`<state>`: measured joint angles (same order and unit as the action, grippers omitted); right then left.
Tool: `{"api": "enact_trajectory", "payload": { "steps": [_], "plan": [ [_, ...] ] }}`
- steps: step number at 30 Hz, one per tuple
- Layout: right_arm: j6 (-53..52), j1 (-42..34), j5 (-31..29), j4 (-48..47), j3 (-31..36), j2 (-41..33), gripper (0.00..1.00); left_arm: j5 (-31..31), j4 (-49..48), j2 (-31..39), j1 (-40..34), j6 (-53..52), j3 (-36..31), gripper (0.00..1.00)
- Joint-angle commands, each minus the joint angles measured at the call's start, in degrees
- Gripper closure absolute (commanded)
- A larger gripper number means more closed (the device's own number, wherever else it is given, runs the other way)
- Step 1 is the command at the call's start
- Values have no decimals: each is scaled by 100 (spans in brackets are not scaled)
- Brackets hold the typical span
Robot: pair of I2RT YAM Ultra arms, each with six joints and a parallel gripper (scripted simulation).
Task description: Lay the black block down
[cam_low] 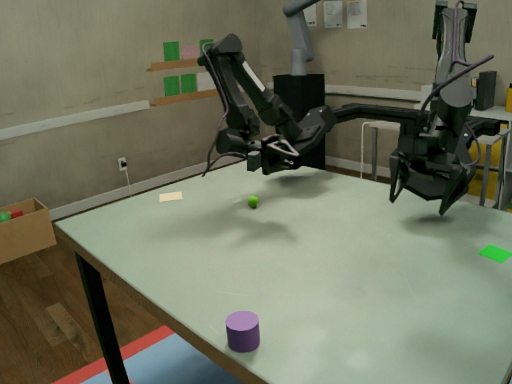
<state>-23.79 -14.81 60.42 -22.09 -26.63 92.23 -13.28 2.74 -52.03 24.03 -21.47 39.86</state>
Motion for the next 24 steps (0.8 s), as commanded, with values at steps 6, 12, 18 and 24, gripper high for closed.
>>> {"api": "enact_trajectory", "payload": {
  "steps": [6, 12, 18, 24],
  "plan": [
    [54, -19, 342, -271, -182, 79, 73, -111, 118, 140, 62, -50, -58, 0],
    [46, -20, 343, -283, -181, 76, 73, -114, 121, 93, 29, -51, 4, 0],
    [-78, -119, 301, -16, -328, -175, 73, -114, 121, 93, 29, -51, 4, 0],
    [-62, -120, 299, -32, -338, -168, 73, -1000, -147, 281, 52, -408, -267, 36]
  ]
}}
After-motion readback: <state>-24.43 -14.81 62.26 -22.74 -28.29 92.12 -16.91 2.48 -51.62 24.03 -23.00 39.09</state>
